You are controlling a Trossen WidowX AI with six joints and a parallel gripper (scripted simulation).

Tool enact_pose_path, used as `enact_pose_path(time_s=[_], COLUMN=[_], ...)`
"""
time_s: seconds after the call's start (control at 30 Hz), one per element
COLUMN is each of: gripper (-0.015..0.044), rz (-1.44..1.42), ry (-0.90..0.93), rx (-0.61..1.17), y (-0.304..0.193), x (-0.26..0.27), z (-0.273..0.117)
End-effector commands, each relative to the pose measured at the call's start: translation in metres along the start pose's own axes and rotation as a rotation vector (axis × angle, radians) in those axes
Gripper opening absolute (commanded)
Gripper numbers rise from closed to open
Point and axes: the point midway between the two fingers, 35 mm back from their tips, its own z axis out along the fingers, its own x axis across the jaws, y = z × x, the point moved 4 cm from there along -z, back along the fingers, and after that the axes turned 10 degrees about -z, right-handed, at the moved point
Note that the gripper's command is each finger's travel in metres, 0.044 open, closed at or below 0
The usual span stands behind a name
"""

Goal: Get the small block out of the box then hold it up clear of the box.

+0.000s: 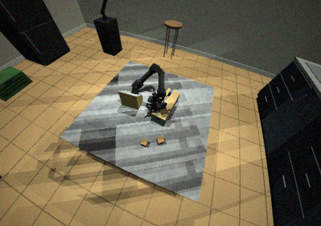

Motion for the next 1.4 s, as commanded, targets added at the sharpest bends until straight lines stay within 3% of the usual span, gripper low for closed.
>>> enact_pose_path(time_s=[0.0,1.37], gripper=[0.04,0.04], rz=[0.003,0.0], ry=[0.0,-0.002], rx=[0.005,0.005], y=[0.0,-0.056], x=[-0.001,0.009], z=[0.007,0.027])
